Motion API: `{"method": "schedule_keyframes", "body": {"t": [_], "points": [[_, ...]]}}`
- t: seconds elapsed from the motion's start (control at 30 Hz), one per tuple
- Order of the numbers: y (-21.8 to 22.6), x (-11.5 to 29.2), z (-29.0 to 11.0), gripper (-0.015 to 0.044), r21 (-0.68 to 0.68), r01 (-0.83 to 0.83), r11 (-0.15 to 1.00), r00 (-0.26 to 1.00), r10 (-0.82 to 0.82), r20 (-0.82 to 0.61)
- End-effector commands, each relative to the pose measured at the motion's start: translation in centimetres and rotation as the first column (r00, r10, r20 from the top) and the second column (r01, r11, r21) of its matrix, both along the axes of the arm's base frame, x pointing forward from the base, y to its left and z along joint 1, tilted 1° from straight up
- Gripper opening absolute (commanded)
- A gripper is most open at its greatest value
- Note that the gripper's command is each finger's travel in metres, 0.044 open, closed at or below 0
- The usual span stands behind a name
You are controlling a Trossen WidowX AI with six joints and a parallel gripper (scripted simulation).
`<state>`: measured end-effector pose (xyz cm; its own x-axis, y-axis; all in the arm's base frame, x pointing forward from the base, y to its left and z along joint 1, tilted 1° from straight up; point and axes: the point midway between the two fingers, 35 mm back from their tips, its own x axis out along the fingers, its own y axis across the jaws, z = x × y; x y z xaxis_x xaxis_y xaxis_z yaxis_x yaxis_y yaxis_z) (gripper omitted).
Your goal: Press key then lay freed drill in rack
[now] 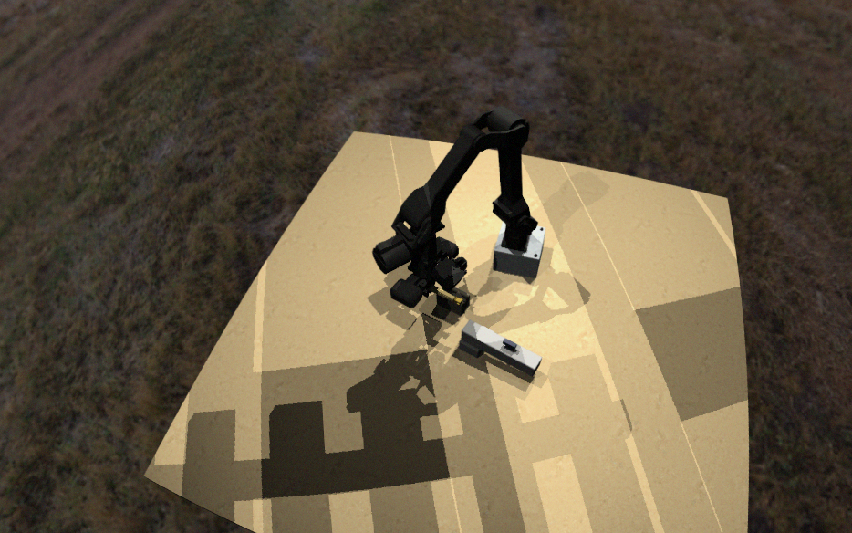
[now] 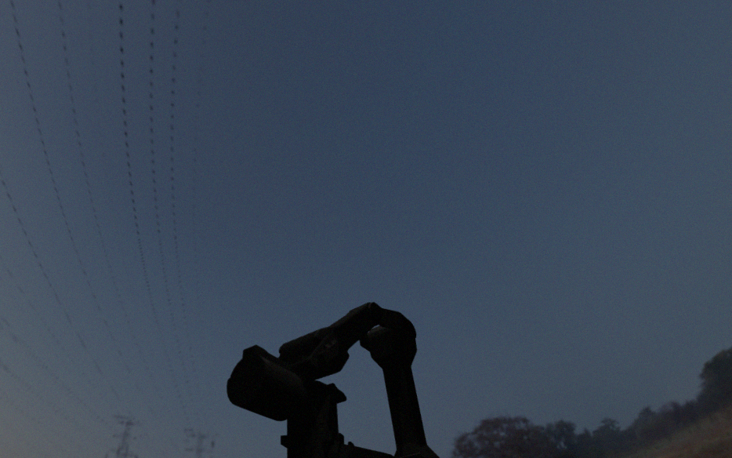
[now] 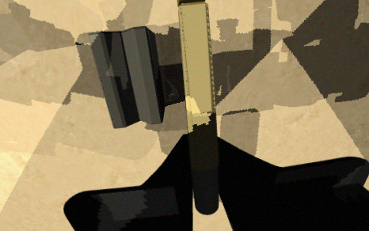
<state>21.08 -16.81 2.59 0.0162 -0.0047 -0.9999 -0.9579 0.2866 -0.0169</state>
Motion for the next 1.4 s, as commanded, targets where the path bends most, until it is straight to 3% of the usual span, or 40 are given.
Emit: {"method": "schedule_keyframes", "body": {"t": [0.0, 0.87, 1.37], "points": [[0.1, -0.8, -0.1, 0.0, -0.002, -0.003, 1.0, 1.0, 0.003, 0.0], [0.4, -4.6, -0.4, 0.0, -0.002, -0.003, 1.0, 1.0, 0.003, -0.003], [0.4, -4.5, -2.8, 0.0, -0.002, -0.003, 1.0, 1.0, 0.003, -0.003]]}}
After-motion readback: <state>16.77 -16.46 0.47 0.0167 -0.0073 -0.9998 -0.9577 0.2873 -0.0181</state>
